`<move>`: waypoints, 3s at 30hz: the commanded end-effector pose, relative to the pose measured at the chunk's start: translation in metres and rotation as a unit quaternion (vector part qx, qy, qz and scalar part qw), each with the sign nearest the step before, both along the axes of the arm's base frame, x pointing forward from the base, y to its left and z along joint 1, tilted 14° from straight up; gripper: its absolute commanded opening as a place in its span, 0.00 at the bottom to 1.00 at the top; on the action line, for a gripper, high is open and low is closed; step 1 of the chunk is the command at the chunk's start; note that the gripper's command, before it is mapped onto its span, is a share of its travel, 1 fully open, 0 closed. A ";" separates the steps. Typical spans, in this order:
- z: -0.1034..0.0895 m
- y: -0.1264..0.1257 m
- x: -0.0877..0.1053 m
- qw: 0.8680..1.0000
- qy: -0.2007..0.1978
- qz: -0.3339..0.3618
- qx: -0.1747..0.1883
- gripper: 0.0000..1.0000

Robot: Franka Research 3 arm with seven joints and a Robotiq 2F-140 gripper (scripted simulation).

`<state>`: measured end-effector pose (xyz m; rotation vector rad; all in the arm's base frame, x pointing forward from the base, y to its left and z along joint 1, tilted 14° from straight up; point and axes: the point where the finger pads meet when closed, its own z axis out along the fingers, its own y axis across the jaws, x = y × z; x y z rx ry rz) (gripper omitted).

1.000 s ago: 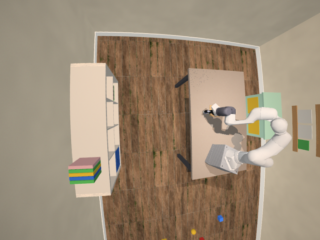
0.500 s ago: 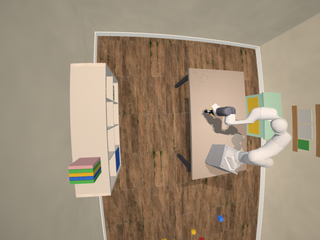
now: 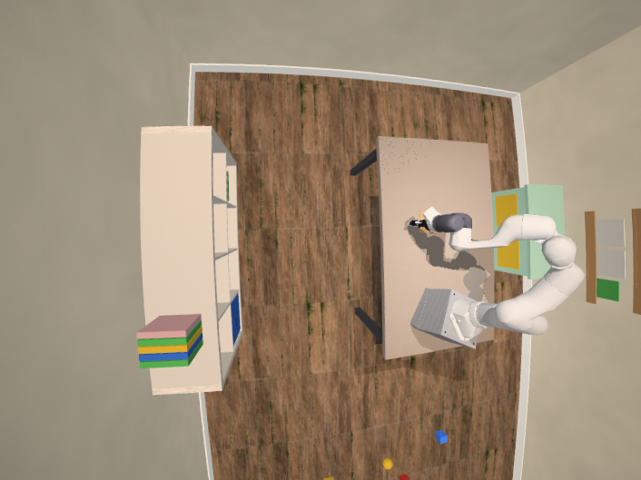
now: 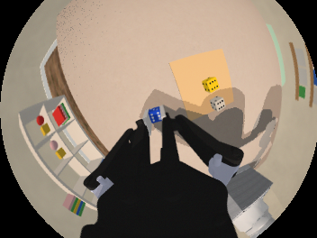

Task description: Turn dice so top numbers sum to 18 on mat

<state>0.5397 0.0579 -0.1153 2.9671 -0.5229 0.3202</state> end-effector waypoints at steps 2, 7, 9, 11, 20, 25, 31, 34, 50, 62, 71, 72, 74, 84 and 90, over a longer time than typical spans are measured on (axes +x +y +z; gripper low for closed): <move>-0.001 0.000 0.000 1.000 0.000 -0.001 0.000 0.13; -0.001 0.000 0.000 1.000 0.000 -0.001 0.000 0.13; -0.001 0.000 0.000 1.000 0.000 -0.001 0.000 0.13; -0.001 0.000 0.000 1.000 0.000 -0.001 0.000 0.13; -0.001 0.000 0.000 1.000 0.000 -0.001 0.000 0.13; 0.006 0.001 -0.001 1.000 0.000 -0.001 0.000 0.13; 0.027 0.004 -0.005 1.000 0.000 -0.001 0.000 0.13; 0.049 0.008 -0.009 1.000 0.000 -0.001 0.000 0.13; 0.097 0.015 -0.019 1.000 0.000 -0.001 0.000 0.13; 0.115 -0.067 0.004 0.997 0.011 0.069 -0.012 0.13; 0.122 -0.102 0.009 0.995 0.015 0.098 -0.018 0.13; 0.124 -0.108 0.010 0.994 0.015 0.103 -0.019 0.13; 0.126 -0.118 0.011 0.993 0.016 0.111 -0.021 0.13; 0.127 -0.124 0.012 0.993 0.017 0.115 -0.022 0.13; 0.127 -0.124 0.012 0.993 0.017 0.115 -0.022 0.13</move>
